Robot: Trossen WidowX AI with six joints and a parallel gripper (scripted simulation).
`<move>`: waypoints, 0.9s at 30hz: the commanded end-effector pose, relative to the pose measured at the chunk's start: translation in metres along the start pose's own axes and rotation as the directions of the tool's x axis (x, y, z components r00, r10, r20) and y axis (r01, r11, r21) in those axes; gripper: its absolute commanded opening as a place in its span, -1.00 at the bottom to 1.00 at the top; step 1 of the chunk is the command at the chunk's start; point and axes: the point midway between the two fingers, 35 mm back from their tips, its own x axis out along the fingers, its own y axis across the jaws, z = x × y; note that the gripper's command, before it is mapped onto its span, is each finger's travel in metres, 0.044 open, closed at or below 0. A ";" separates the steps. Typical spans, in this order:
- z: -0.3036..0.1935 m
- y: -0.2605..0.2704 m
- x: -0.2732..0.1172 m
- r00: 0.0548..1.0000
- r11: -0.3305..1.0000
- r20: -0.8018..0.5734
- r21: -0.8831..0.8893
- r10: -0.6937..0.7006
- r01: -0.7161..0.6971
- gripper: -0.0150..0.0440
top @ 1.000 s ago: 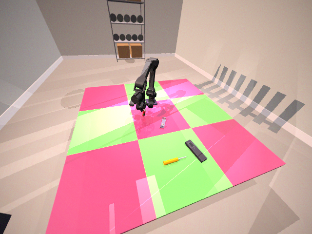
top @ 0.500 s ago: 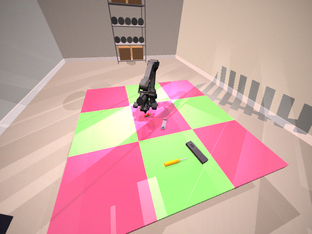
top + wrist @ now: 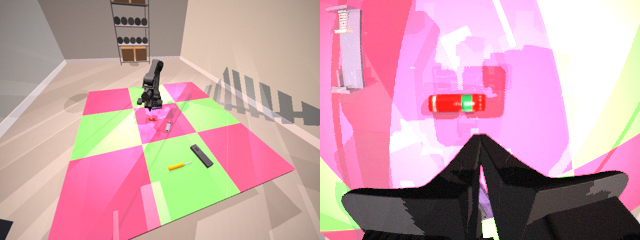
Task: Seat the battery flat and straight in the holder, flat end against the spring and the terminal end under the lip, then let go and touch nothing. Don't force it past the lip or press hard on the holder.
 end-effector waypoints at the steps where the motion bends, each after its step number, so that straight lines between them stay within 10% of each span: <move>1: -0.002 0.002 -0.025 1.000 1.000 0.010 0.003 0.000 0.000 -0.49; 13: -0.003 0.002 -0.023 1.000 1.000 0.007 0.000 -0.001 0.001 -0.49; 17: -0.001 0.005 -0.012 1.000 0.968 0.008 -0.252 -0.001 0.003 -0.14; 22: 0.001 0.012 0.010 1.000 0.717 0.009 -0.697 0.000 0.006 0.27; 27: 0.000 0.018 0.032 1.000 0.278 0.010 -0.961 0.001 0.009 0.27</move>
